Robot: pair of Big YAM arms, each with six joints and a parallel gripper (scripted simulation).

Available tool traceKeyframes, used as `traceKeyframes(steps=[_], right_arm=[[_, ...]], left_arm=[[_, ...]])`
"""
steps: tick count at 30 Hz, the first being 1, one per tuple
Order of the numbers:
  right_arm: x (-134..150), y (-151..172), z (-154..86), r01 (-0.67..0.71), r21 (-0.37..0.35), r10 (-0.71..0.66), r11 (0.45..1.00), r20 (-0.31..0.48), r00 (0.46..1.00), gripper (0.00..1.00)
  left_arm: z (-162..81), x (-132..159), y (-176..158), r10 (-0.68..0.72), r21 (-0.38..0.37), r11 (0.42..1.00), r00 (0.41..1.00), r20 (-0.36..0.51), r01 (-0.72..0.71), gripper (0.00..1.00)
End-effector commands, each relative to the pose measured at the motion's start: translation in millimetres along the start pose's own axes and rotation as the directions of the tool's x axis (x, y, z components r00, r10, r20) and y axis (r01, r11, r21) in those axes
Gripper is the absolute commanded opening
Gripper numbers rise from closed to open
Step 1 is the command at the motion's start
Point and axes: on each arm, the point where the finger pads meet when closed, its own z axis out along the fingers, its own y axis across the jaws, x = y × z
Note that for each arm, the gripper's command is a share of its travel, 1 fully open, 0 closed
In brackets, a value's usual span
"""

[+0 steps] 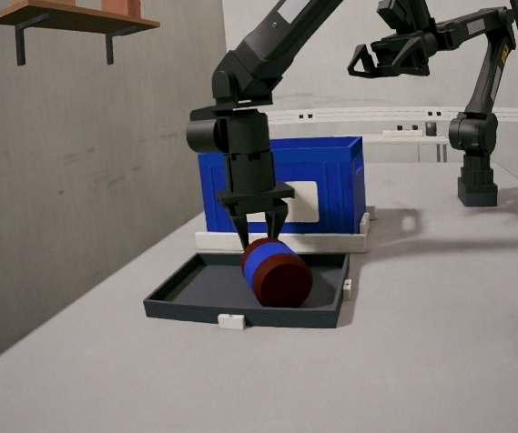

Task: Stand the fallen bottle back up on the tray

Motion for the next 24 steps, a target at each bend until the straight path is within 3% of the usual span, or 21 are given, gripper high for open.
traceKeyframes(steps=[1,2,4,6,7,8,10,11,19,24], right_arm=[[-12,-2,-1,0.010,0.004,-0.010,1.000,0.035,0.999,1.00],[-12,-2,-1,0.010,0.004,-0.010,1.000,0.035,0.999,1.00],[-12,-2,-1,0.010,0.004,-0.010,1.000,0.035,0.999,1.00],[-12,-2,-1,0.010,0.004,-0.010,1.000,0.035,0.999,1.00],[-12,-2,-1,0.010,0.004,-0.010,1.000,0.035,0.999,1.00],[-12,-2,-1,0.010,0.004,-0.010,1.000,0.035,0.999,1.00],[-12,-2,-1,0.010,0.004,-0.010,1.000,0.035,0.999,1.00],[-12,-2,-1,0.010,0.004,-0.010,1.000,0.035,0.999,1.00],[-12,-2,-1,0.010,0.004,-0.010,1.000,0.035,0.999,1.00],[-12,-2,-1,0.010,0.004,-0.010,1.000,0.035,0.999,1.00]], left_arm=[[1,-2,3,0.001,-0.004,1.000,1.000,0.004,-0.001,0.29],[1,-2,3,0.001,-0.004,1.000,1.000,0.004,-0.001,0.28],[1,-2,3,0.001,-0.004,1.000,1.000,0.004,-0.001,0.05],[1,-2,3,0.001,-0.004,1.000,1.000,0.004,-0.001,0.05],[9,-2,2,0.001,0.002,1.000,1.000,-0.004,-0.001,0.00],[9,-2,2,0.001,0.002,1.000,1.000,-0.004,-0.001,0.00],[-4,-6,5,0.001,-0.010,1.000,1.000,0.012,-0.001,0.23],[-11,-8,7,0.001,-0.011,1.000,1.000,0.012,-0.001,0.28],[-78,-8,7,0.002,-0.023,1.000,1.000,0.028,-0.001,0.28],[-92,-8,7,0.002,-0.023,1.000,1.000,0.028,-0.001,0.28]])
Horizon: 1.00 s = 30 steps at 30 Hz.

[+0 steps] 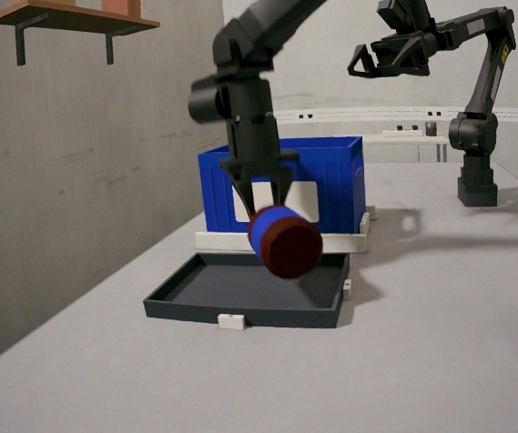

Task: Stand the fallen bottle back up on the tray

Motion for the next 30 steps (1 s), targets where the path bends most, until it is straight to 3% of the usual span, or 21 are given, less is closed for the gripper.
traceKeyframes(steps=[1,4,9,12,17,20,24,25,30], right_arm=[[-12,-2,-1,0.010,0.004,-0.010,1.000,0.035,0.999,1.00],[-12,-2,-1,0.010,0.004,-0.010,1.000,0.035,0.999,1.00],[-12,-2,-1,0.010,0.004,-0.010,1.000,0.035,0.999,1.00],[-12,-2,-1,0.010,0.004,-0.010,1.000,0.035,0.999,1.00],[-12,-2,-1,0.010,0.004,-0.010,1.000,0.035,0.999,1.00],[-12,-2,-1,0.010,0.004,-0.010,1.000,0.035,0.999,1.00],[-12,-2,-1,0.010,0.004,-0.010,1.000,0.035,0.999,1.00],[-12,-2,-1,0.010,0.004,-0.010,1.000,0.035,0.999,1.00],[-12,-2,-1,0.010,0.004,-0.010,1.000,0.035,0.999,1.00]], left_arm=[[-41,-19,15,0.002,-0.047,0.999,0.998,0.058,0.000,0.28],[-31,-5,15,0.018,-0.025,1.000,0.999,0.029,-0.017,0.28],[-60,22,23,0.022,-0.032,0.999,0.999,0.035,-0.021,0.28],[-75,22,31,-0.006,-0.041,0.999,0.999,0.046,0.008,0.28],[-69,19,28,0.000,-0.027,1.000,1.000,0.031,0.001,0.28],[-95,19,22,0.024,-0.037,0.999,0.999,0.039,-0.022,0.28],[-101,27,32,0.012,-0.070,0.998,0.989,0.146,-0.002,0.28],[-92,33,27,0.008,-0.060,0.998,0.984,0.177,0.003,0.28],[-95,32,28,-0.017,-0.072,0.996,0.907,0.422,0.052,0.28]])
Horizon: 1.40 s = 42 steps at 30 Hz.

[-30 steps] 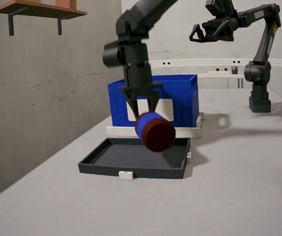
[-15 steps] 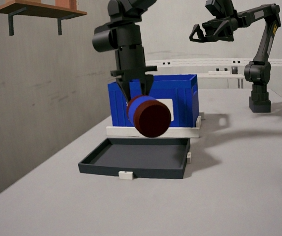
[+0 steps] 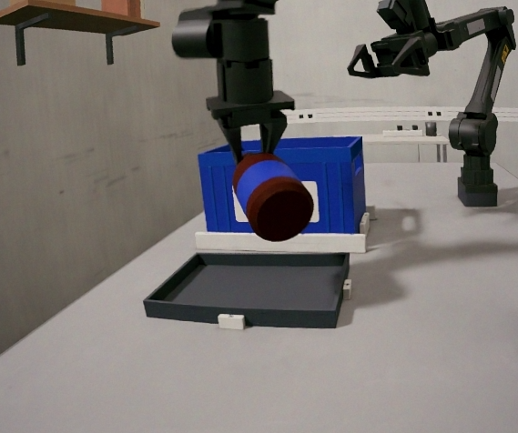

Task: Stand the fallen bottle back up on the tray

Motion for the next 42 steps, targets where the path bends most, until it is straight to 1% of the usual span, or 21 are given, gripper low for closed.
traceKeyframes(steps=[1,3,6,9,12,13,14,15,18,20,21,23,26,31,33,34,35,37,38,40,42], right_arm=[[-12,-2,-1,0.010,0.004,-0.010,1.000,0.035,0.999,1.00],[-12,-2,-1,0.010,0.004,-0.010,1.000,0.035,0.999,1.00],[-12,-2,-1,0.010,0.004,-0.010,1.000,0.035,0.999,1.00],[-12,-2,-1,0.010,0.004,-0.010,1.000,0.035,0.999,1.00],[-12,-2,-1,0.010,0.004,-0.010,1.000,0.035,0.999,1.00],[-12,-2,-1,0.010,0.004,-0.010,1.000,0.035,0.999,1.00],[-12,-2,-1,0.010,0.004,-0.010,1.000,0.035,0.999,1.00],[-12,-2,-1,0.010,0.004,-0.010,1.000,0.035,0.999,1.00],[-12,-2,-1,0.010,0.004,-0.010,1.000,0.035,0.999,1.00],[-12,-2,-1,0.010,0.004,-0.010,1.000,0.035,0.999,1.00],[-12,-2,-1,0.010,0.004,-0.010,1.000,0.035,0.999,1.00],[-12,-2,-1,0.010,0.004,-0.010,1.000,0.035,0.999,1.00],[-12,-2,-1,0.010,0.004,-0.010,1.000,0.035,0.999,1.00],[-12,-2,-1,0.010,0.004,-0.010,1.000,0.035,0.999,1.00],[-12,-2,-1,0.010,0.004,-0.010,1.000,0.035,0.999,1.00],[-12,-2,-1,0.010,0.004,-0.010,1.000,0.035,0.999,1.00],[-12,-2,-1,0.010,0.004,-0.010,1.000,0.035,0.999,1.00],[-12,-2,-1,0.010,0.004,-0.010,1.000,0.035,0.999,1.00],[-12,-2,-1,0.010,0.004,-0.010,1.000,0.035,0.999,1.00],[-12,-2,-1,0.010,0.004,-0.010,1.000,0.035,0.999,1.00],[-12,-2,-1,0.010,0.004,-0.010,1.000,0.035,0.999,1.00]], left_arm=[[-16,3,15,-0.007,-0.079,0.997,0.984,0.177,0.021,0.28],[-16,3,15,-0.007,-0.079,0.997,0.984,0.177,0.021,0.28],[-16,3,17,-0.035,-0.085,0.994,0.930,0.366,0.070,0.28],[-17,2,16,-0.047,-0.077,0.992,0.853,0.520,0.101,0.28],[-18,1,16,-0.059,-0.060,0.990,0.760,0.647,0.128,0.28],[-9,5,14,-0.089,-0.026,0.989,0.739,0.668,0.143,0.28],[-7,7,11,-0.108,-0.004,0.988,0.712,0.694,0.153,0.28],[-1,8,11,-0.125,0.016,0.987,0.692,0.711,0.162,0.28],[5,11,8,-0.151,0.052,0.984,0.628,0.763,0.173,0.28],[5,11,8,-0.151,0.052,0.984,0.628,0.763,0.173,0.28],[3,6,6,-0.129,0.043,0.987,0.598,0.791,0.157,0.28],[3,10,8,-0.138,0.053,0.985,0.554,0.821,0.167,0.28],[6,11,7,-0.143,0.067,0.984,0.501,0.853,0.167,0.28],[9,9,3,-0.130,0.070,0.986,0.425,0.896,0.153,0.28],[6,8,4,-0.108,0.053,0.988,0.393,0.913,0.147,0.28],[-4,1,13,-0.069,0.020,0.990,0.366,0.928,0.136,0.28],[-6,0,13,-0.054,0.008,0.991,0.349,0.936,0.133,0.28],[-6,0,13,-0.054,0.008,0.991,0.349,0.936,0.133,0.28],[-9,-1,13,-0.031,-0.012,0.992,0.330,0.943,0.127,0.28],[-10,0,12,-0.013,-0.026,0.992,0.311,0.950,0.123,0.28],[-10,1,11,-0.006,-0.032,0.992,0.303,0.953,0.121,0.28]])
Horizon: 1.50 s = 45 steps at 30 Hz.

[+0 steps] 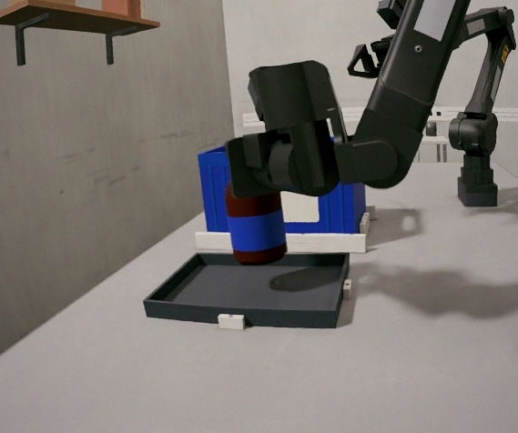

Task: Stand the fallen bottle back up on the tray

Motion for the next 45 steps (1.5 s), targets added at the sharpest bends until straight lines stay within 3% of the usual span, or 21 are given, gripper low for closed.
traceKeyframes(steps=[1,5,6,14,27,37,45], right_arm=[[-12,-2,-1,0.010,0.004,-0.010,1.000,0.035,0.999,1.00],[-12,-2,-1,0.010,0.004,-0.010,1.000,0.035,0.999,1.00],[-12,-2,-1,0.010,0.004,-0.010,1.000,0.035,0.999,1.00],[-12,-2,-1,0.010,0.004,-0.010,1.000,0.035,0.999,1.00],[-12,-2,-1,0.010,0.004,-0.010,1.000,0.035,0.999,1.00],[-12,-2,-1,0.010,0.004,-0.010,1.000,0.035,0.999,1.00],[-12,-2,-1,0.010,0.004,-0.010,1.000,0.035,0.999,1.00]], left_arm=[[-2,-3,4,-0.014,-0.016,1.000,0.999,0.049,0.015,0.28],[-2,-4,10,0.005,-0.024,1.000,0.999,0.049,-0.003,0.28],[-1,-18,17,0.038,-0.027,0.999,0.997,0.072,-0.036,0.28],[-4,-17,19,0.036,-0.011,0.999,0.997,0.071,-0.035,0.28],[-6,18,11,0.013,-0.010,1.000,0.998,0.056,-0.013,0.28],[0,1,12,0.033,-0.004,0.999,0.996,0.077,-0.033,0.28],[1,21,13,0.018,-0.003,1.000,0.998,0.067,-0.018,0.28]])
